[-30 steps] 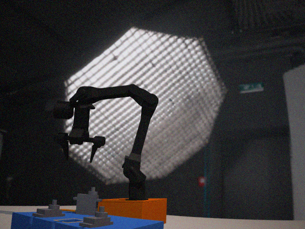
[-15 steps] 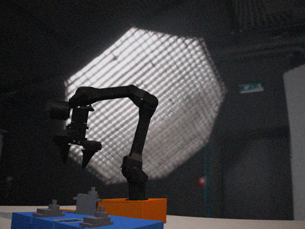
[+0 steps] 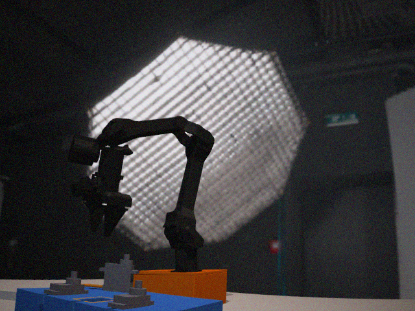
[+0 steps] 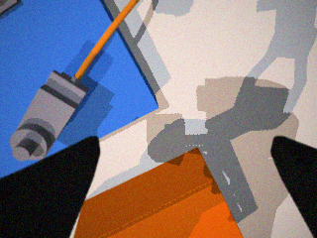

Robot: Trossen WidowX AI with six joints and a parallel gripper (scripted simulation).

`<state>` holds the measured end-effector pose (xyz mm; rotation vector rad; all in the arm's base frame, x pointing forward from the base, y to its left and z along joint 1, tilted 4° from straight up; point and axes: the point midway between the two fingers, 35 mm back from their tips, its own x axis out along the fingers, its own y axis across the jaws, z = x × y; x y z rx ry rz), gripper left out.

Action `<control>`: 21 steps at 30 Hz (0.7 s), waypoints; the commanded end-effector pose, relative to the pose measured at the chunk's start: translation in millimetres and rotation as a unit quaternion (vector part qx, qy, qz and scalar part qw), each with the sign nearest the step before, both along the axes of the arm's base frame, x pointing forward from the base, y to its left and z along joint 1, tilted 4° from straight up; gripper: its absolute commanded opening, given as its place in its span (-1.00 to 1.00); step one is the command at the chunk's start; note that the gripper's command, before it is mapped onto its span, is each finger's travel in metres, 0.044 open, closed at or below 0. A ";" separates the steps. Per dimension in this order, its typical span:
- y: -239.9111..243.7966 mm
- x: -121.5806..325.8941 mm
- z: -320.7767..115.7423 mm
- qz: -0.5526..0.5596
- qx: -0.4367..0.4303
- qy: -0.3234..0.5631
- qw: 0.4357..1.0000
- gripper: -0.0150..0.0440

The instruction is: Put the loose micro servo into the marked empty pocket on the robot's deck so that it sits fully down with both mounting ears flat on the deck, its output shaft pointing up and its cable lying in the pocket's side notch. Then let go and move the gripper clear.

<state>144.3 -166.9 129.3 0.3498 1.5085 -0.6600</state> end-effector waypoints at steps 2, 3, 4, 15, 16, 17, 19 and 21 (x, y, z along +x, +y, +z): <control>18.6 15.9 -11.0 -0.091 0.012 -0.032 0.995 1.00; 21.8 18.6 -12.5 -0.107 0.013 -0.037 0.993 1.00; 25.1 21.3 -14.0 -0.124 0.015 -0.042 0.991 1.00; 63.7 46.9 -30.2 -0.300 0.043 -0.083 0.949 1.00; 66.6 49.0 -31.3 -0.313 0.045 -0.085 0.945 1.00; 68.3 50.3 -32.0 -0.320 0.047 -0.087 0.942 1.00; 68.9 50.7 -32.2 -0.323 0.047 -0.087 0.941 1.00; 68.9 50.7 -32.2 -0.323 0.047 -0.087 0.941 1.00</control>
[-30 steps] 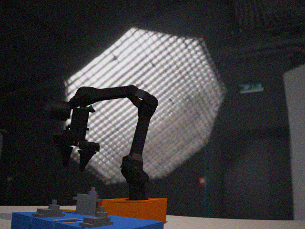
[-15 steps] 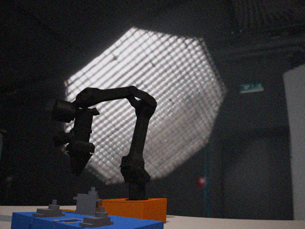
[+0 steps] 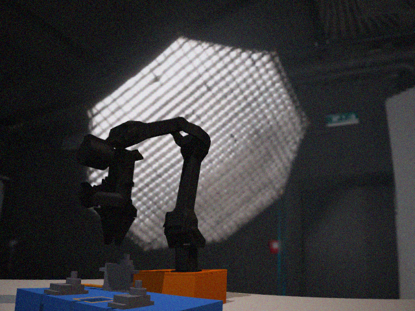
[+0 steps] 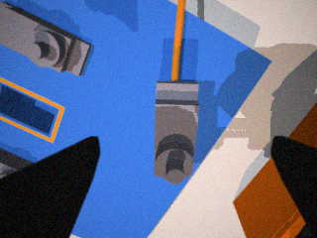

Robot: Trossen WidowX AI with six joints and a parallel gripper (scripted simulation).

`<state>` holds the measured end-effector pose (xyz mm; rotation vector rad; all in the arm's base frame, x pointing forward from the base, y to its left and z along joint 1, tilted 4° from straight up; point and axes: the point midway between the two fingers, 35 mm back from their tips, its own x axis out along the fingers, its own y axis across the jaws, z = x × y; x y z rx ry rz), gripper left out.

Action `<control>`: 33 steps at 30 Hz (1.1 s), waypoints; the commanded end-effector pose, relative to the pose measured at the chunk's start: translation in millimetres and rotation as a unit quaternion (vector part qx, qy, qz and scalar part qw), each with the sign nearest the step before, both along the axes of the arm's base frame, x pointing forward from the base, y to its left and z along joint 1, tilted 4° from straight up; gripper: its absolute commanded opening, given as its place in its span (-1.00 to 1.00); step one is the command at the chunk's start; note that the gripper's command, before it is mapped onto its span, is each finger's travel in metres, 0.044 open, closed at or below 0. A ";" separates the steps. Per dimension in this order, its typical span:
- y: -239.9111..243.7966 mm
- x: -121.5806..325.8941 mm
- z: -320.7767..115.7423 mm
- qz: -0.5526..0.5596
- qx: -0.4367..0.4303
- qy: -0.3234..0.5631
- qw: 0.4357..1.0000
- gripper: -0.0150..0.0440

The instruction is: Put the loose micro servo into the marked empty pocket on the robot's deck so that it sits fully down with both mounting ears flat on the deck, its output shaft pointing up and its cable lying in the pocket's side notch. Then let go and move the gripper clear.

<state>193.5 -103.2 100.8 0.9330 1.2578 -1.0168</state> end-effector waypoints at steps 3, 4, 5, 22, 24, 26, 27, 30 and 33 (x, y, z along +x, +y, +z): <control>5.2 1.6 -3.7 -0.021 0.008 -0.002 1.000 1.00; 5.1 1.7 -4.8 -0.021 0.008 -0.002 1.000 1.00; 4.9 1.9 -7.0 -0.021 0.008 -0.002 1.000 1.00; 2.8 2.2 -37.7 -0.021 0.008 -0.002 1.000 1.00; 2.6 2.3 -40.9 -0.021 0.008 -0.002 1.000 1.00; 2.4 2.4 -44.1 -0.021 0.008 -0.002 1.000 1.00; 2.3 2.4 -45.7 -0.021 0.008 -0.002 1.000 1.00; 2.1 2.3 -49.3 -0.021 0.008 -0.002 1.000 1.00; 2.0 2.3 -49.6 -0.021 0.008 -0.002 1.000 0.82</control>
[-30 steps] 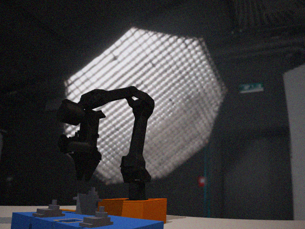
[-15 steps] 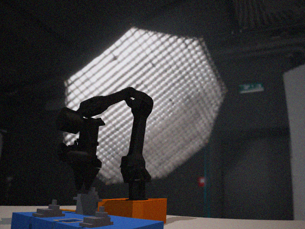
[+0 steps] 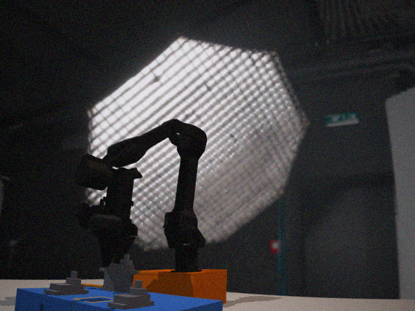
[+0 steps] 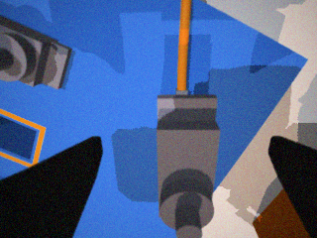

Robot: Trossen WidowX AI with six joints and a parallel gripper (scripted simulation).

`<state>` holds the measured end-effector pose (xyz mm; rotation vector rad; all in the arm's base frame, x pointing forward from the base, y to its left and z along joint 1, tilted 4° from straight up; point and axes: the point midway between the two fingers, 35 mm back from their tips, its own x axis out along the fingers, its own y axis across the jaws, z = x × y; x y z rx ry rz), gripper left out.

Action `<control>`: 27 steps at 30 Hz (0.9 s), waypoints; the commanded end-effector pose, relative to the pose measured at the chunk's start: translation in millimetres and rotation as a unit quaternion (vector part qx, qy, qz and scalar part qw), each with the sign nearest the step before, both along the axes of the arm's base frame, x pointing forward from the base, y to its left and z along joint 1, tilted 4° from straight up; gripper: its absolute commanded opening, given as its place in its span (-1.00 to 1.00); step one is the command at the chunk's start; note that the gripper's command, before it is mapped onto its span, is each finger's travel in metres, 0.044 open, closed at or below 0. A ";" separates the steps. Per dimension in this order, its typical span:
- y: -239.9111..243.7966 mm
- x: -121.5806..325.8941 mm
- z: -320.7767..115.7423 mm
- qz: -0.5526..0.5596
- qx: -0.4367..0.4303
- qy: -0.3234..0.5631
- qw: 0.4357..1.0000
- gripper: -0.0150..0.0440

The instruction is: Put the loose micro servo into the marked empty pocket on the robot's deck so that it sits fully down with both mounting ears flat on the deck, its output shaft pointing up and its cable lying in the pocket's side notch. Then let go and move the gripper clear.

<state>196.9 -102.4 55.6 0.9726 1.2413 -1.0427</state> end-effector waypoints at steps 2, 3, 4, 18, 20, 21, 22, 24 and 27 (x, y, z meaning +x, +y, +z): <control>1.3 -1.1 -4.3 0.000 0.004 0.001 1.000 0.64; 1.3 -1.1 -4.3 0.000 0.004 0.001 1.000 0.56; 1.3 -1.1 -4.3 0.000 0.004 0.001 1.000 0.47; 1.4 -1.0 -1.6 0.000 0.004 0.001 1.000 -0.45; 1.7 -1.0 4.1 0.000 0.004 0.001 1.000 -0.49; 2.1 -1.2 7.5 0.000 0.004 0.001 1.000 -0.49; 2.7 -2.1 11.4 0.000 0.004 0.001 1.000 -0.49; 5.0 -5.6 19.1 0.000 0.004 0.002 1.000 -0.49; 8.1 -10.9 24.6 0.000 0.004 0.002 1.000 -0.49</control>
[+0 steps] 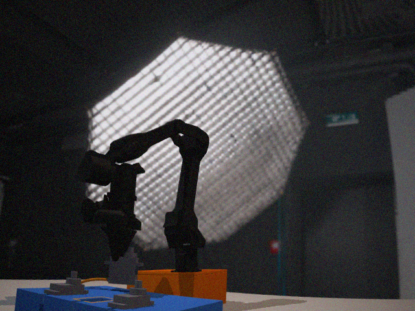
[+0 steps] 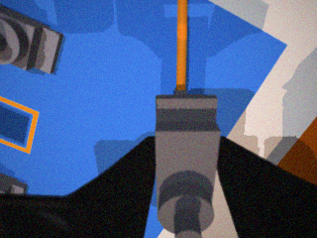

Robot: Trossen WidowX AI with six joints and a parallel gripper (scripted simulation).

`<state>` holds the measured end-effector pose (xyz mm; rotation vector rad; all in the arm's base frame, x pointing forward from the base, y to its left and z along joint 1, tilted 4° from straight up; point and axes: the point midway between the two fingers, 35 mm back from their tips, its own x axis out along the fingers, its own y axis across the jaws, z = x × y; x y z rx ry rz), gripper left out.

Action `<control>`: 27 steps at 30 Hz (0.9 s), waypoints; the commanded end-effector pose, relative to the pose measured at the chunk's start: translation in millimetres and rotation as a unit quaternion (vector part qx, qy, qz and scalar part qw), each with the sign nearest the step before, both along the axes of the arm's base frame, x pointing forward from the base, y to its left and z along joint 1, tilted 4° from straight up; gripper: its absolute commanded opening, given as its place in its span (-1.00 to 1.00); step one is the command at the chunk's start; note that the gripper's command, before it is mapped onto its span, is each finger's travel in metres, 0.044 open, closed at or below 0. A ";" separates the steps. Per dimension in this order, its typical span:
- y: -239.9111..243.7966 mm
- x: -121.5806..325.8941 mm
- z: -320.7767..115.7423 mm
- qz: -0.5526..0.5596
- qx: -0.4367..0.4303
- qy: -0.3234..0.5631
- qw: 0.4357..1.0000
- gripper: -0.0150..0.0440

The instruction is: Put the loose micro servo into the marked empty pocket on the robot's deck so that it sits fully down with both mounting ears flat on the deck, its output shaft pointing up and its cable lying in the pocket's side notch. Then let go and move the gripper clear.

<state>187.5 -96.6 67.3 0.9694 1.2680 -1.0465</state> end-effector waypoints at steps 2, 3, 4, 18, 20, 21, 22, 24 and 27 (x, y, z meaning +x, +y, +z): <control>2.9 -2.6 13.3 -0.002 -0.002 -0.009 1.000 -0.49; 3.1 -3.0 13.2 -0.002 -0.002 -0.009 1.000 -0.49; 3.4 -3.5 13.2 -0.002 -0.002 -0.009 1.000 -0.49; 1.1 13.3 14.1 -0.002 -0.002 -0.010 1.000 -0.49; -0.4 21.1 14.4 -0.002 -0.002 -0.010 1.000 -0.49; -1.2 25.0 14.8 -0.002 -0.002 -0.010 1.000 -0.49; -2.0 29.0 15.0 -0.002 -0.002 -0.011 1.000 -0.49; -3.3 36.2 15.3 -0.002 -0.002 -0.011 1.000 -0.49; -3.8 38.7 15.4 -0.002 -0.002 -0.011 1.000 -0.49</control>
